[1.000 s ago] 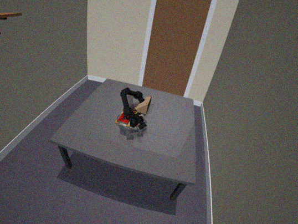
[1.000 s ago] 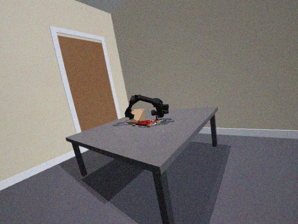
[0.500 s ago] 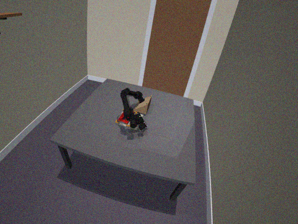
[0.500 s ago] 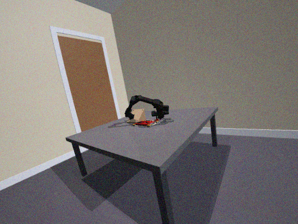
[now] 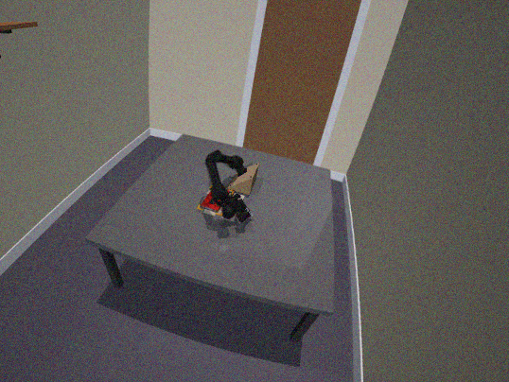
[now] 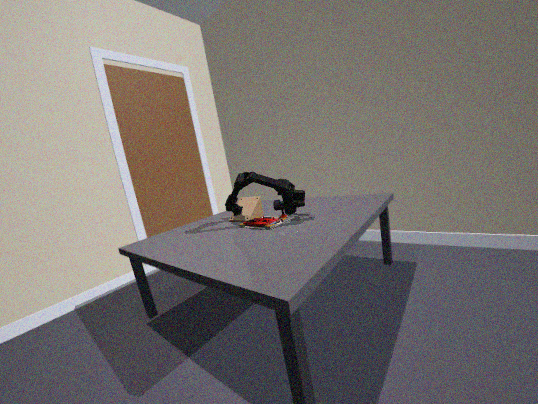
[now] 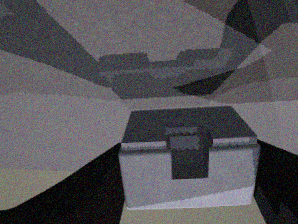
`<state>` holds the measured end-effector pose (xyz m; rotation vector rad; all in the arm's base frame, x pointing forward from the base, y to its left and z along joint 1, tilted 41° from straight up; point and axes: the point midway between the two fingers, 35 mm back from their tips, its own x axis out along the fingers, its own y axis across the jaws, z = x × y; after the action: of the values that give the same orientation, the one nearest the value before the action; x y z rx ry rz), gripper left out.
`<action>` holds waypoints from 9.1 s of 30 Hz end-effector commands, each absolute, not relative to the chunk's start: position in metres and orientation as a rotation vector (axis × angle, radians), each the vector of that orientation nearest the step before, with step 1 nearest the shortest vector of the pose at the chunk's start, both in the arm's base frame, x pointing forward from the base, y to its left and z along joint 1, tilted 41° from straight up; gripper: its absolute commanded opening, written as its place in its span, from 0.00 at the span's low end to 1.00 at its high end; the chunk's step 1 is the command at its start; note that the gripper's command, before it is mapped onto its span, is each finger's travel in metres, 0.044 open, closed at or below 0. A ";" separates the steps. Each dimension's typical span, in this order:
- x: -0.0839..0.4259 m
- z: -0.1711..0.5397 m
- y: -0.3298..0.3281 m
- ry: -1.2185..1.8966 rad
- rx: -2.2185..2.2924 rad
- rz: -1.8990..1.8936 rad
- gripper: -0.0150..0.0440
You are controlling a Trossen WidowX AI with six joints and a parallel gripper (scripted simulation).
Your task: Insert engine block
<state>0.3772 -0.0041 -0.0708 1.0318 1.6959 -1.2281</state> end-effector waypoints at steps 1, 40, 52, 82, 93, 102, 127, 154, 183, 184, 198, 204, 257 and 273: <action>0.377 -0.075 -0.008 1.693 1.029 -1.230 0.25; 0.392 -0.033 -0.007 1.693 1.029 -1.229 1.00; 0.390 -0.034 -0.006 1.699 1.030 -1.235 1.00; 0.385 -0.034 0.007 1.285 1.076 -1.665 1.00; 0.384 -0.031 0.017 0.881 1.150 -1.872 1.00; 0.384 -0.026 0.025 0.520 1.244 -1.955 1.00; 0.386 -0.011 0.045 -0.181 1.517 -1.898 1.00; 0.374 -0.061 0.018 -0.244 1.512 -1.910 1.00; 0.372 -0.076 0.005 -0.277 1.509 -1.917 0.43; 0.372 -0.076 0.005 -0.277 1.509 -1.917 0.42; 0.374 -0.072 0.009 0.007 1.311 -1.865 0.25; 0.375 -0.069 0.011 0.197 1.167 -1.812 0.25; 0.385 -0.043 0.036 1.445 -0.192 -0.870 0.25; 0.387 -0.035 0.043 1.662 -0.606 -0.451 0.25</action>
<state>0.3845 0.0390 -0.0380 -0.5119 1.6229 -0.5609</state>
